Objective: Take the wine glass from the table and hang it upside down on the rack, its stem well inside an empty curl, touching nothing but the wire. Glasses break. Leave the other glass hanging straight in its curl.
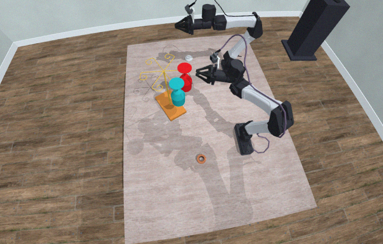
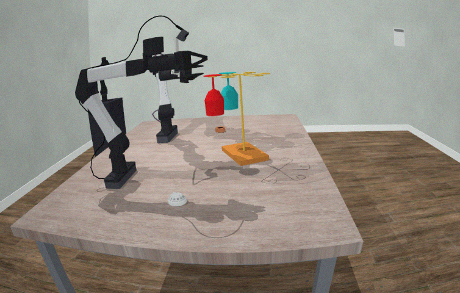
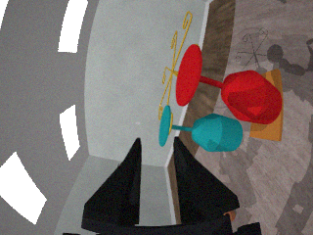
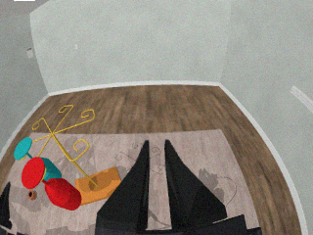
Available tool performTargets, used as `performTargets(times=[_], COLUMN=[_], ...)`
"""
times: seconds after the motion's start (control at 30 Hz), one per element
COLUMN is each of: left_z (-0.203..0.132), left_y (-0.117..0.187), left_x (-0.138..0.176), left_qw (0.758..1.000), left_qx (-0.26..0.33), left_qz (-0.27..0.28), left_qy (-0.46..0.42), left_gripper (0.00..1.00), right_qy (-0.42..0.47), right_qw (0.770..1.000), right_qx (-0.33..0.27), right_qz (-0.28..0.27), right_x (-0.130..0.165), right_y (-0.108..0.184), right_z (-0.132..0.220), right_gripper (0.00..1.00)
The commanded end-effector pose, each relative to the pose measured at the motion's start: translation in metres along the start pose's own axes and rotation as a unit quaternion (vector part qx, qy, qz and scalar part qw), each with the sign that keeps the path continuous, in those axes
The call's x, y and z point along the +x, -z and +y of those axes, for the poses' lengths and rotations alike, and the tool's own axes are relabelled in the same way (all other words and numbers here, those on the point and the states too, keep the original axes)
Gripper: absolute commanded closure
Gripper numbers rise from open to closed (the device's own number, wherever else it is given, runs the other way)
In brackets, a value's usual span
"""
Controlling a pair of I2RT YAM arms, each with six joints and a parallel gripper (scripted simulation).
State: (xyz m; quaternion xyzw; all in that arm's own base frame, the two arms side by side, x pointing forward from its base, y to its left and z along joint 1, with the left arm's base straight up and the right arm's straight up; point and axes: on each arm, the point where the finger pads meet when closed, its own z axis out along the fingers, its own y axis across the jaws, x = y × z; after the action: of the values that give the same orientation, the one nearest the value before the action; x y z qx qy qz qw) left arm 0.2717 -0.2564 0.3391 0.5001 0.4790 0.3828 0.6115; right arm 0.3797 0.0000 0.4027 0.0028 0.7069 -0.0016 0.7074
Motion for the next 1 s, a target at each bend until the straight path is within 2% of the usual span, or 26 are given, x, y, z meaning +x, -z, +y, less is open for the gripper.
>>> performTargets(times=[0.0, 0.17, 0.27, 0.57, 0.6, 0.63, 0.7, 0.8, 0.87, 0.97], left_z=[0.03, 0.056, 0.059, 0.108, 0.105, 0.086, 0.102, 0.103, 0.104, 0.108], left_y=[-0.007, -0.015, -0.017, -0.014, -0.017, -0.03, -0.032, -0.034, -0.039, -0.044], left_x=[0.006, 0.031, 0.036, 0.084, 0.089, 0.095, 0.105, 0.112, 0.126, 0.147], left_qw=[0.996, 0.986, 0.984, 0.951, 0.948, 0.946, 0.926, 0.919, 0.906, 0.882], left_qx=[-0.005, -0.021, -0.022, -0.063, -0.058, -0.031, -0.042, -0.04, -0.038, -0.038], left_qz=[-0.02, -0.015, -0.014, -0.014, -0.009, 0.006, -0.005, -0.002, 0.007, 0.019], left_qy=[0.09, 0.163, 0.176, 0.303, 0.313, 0.322, 0.376, 0.392, 0.422, 0.469], left_gripper=[0.66, 0.66, 0.66, 0.66, 0.66, 0.66, 0.66, 0.66, 0.66, 0.66], right_qy=[-0.002, 0.0, 0.0, 0.003, 0.003, 0.003, 0.003, 0.004, 0.002, 0.004], right_qw=[1.0, 1.0, 1.0, 1.0, 1.0, 1.0, 1.0, 1.0, 1.0, 1.0], right_qx=[-0.004, -0.004, -0.002, -0.004, -0.004, 0.0, -0.002, -0.002, -0.008, -0.006], right_qz=[-0.008, -0.012, -0.01, -0.011, -0.011, -0.01, -0.011, -0.011, -0.002, -0.005], right_x=[-0.003, -0.005, -0.006, -0.008, -0.008, -0.008, -0.008, -0.009, 0.0, -0.002], right_y=[0.001, 0.004, 0.003, 0.004, 0.004, 0.005, 0.005, 0.006, -0.002, 0.001], right_z=[0.001, 0.0, 0.0, 0.0, 0.0, -0.002, -0.002, -0.002, 0.003, 0.0], right_gripper=[0.83, 0.83, 0.83, 0.83, 0.83, 0.83, 0.83, 0.83, 0.83, 0.83])
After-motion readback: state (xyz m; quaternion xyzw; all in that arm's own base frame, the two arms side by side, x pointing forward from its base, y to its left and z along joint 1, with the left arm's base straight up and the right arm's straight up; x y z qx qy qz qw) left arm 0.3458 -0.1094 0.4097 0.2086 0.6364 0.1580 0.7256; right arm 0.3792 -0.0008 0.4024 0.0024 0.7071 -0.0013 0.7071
